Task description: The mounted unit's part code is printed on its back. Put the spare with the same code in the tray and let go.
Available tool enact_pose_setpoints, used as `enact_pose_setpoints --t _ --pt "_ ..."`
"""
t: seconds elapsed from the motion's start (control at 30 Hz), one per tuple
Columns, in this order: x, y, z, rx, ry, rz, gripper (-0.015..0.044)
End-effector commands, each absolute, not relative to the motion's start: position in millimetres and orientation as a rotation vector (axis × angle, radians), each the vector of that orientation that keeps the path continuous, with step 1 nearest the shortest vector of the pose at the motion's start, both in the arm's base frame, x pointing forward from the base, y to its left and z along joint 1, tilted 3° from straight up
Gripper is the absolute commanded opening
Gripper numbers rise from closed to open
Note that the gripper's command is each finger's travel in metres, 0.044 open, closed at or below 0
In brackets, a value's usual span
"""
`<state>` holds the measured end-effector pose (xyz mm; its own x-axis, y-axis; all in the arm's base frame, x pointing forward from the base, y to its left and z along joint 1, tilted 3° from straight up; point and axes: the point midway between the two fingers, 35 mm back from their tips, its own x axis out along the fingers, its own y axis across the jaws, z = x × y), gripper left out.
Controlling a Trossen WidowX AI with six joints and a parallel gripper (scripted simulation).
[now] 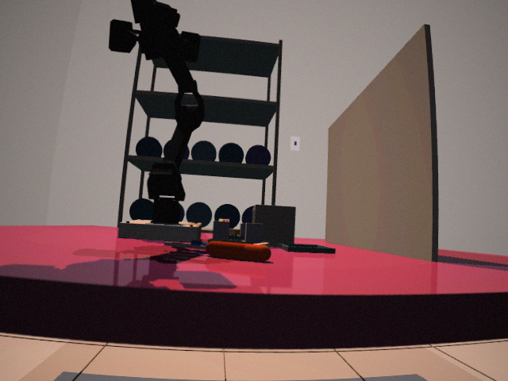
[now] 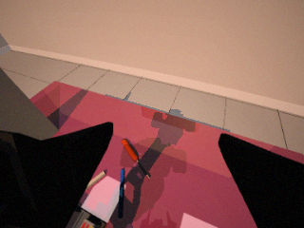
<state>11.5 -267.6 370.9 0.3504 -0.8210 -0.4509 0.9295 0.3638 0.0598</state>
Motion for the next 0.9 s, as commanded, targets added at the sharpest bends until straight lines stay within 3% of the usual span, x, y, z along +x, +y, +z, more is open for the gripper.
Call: enact_pose_setpoints --t 0.0,0.4,0.87 --pt "55.7 -277.6 358.9 0.408 0.448 -1.015 0.0440" --pt "201.9 -255.0 303.3 0.502 0.805 -0.609 0.0440" --pt "338.0 -119.4 237.7 0.289 1.292 -0.231 0.0440"
